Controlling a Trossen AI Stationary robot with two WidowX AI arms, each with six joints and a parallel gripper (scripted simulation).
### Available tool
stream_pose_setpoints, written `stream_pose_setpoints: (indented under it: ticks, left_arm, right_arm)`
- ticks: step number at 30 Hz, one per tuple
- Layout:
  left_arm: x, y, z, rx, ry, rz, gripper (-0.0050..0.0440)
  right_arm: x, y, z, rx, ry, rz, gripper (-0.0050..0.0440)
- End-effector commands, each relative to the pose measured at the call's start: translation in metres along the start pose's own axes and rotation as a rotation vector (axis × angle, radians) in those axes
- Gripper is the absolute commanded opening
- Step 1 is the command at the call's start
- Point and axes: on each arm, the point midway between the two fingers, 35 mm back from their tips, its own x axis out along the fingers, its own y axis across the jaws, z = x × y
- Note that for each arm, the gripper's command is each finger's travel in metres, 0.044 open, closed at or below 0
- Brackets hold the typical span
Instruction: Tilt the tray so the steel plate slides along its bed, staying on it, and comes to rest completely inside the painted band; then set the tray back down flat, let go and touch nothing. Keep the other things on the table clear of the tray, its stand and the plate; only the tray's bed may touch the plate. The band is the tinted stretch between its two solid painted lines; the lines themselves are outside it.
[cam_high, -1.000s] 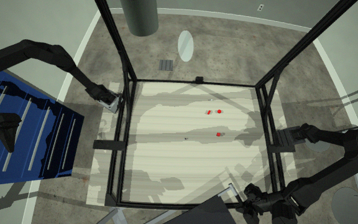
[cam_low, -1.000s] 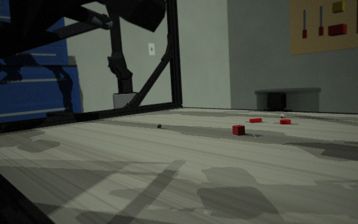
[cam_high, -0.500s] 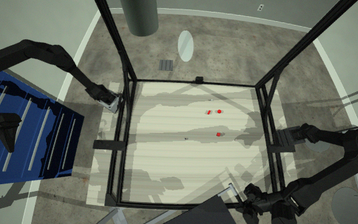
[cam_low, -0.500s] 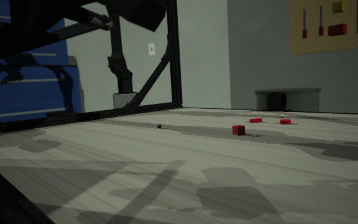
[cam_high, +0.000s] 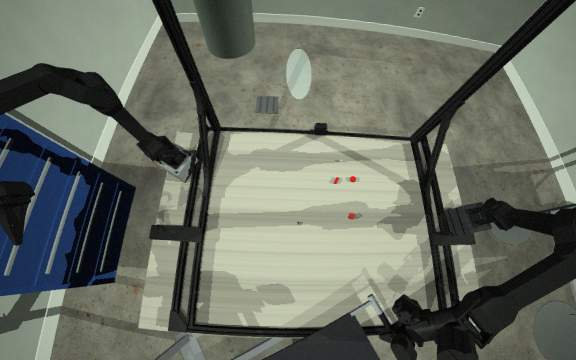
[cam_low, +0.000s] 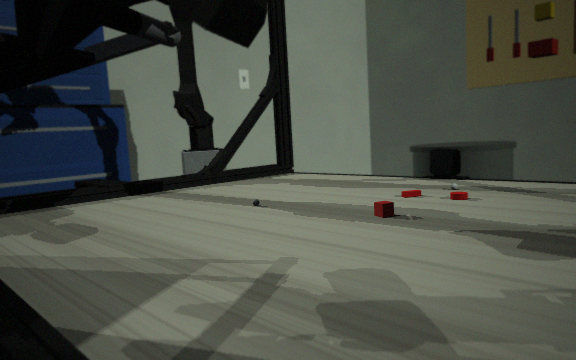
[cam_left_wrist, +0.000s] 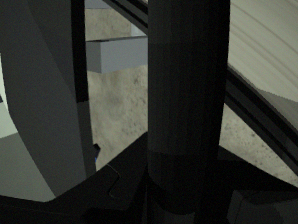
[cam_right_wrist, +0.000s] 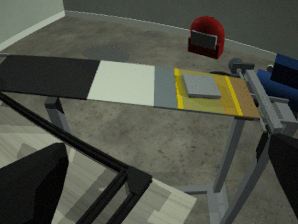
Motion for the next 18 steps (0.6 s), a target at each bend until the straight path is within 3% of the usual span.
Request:
stream_pose_setpoints:
  ticks: [1, 18]
  left_arm:
    - [-0.0117, 0.0130, -0.0004, 0.001, 0.003, 0.030, 0.0000]
    - [-0.0190, 0.0223, -0.0004, 0.001, 0.003, 0.043, 0.0000]
  right_arm:
    - [-0.0002, -0.0002, -0.0001, -0.002, 0.000, -0.001, 0.0440]
    - [-0.0002, -0.0002, -0.0001, -0.002, 0.000, -0.001, 0.0440]
